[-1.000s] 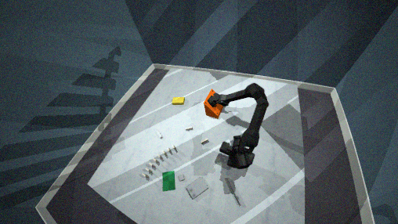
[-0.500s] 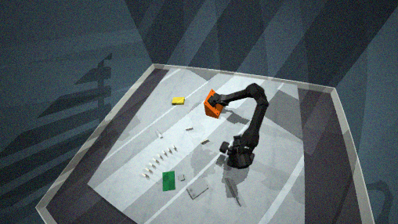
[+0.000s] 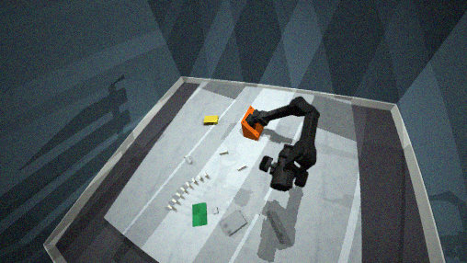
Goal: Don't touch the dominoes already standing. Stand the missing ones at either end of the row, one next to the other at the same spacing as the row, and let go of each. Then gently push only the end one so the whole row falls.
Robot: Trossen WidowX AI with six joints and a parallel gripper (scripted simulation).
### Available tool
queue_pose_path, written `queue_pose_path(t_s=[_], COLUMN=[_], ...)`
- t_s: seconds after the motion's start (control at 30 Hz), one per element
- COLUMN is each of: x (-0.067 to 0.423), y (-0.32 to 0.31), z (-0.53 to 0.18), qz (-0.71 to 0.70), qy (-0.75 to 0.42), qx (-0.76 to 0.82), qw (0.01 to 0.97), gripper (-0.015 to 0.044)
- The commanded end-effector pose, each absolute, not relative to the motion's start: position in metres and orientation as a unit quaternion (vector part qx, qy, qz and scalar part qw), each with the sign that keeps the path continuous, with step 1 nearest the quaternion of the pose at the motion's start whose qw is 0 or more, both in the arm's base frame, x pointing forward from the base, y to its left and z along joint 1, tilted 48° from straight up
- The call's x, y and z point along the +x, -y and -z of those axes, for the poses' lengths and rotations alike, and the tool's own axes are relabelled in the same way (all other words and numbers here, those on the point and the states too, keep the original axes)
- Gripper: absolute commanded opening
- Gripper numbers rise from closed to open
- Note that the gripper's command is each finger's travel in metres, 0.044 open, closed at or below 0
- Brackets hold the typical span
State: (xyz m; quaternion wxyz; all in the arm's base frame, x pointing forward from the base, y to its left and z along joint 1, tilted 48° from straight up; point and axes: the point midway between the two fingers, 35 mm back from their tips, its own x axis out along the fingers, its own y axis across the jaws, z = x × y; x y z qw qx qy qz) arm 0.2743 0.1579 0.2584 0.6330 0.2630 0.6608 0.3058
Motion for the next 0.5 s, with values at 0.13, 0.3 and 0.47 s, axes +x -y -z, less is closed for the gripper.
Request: queue_pose_path(t_s=[0.13,0.3,0.47], x=[0.315,0.35,0.371], y=[-0.121,-0.078,-0.022], z=[-0.221,-0.175,-0.12], qz=[-0.254,-0.211,-0.166], qy=[-0.675,-0.692,-0.708], qx=[0.269,0.299,0.337], qw=[0.638,0.623,0.597], gripper=[0.0107,0.0107,0.0107])
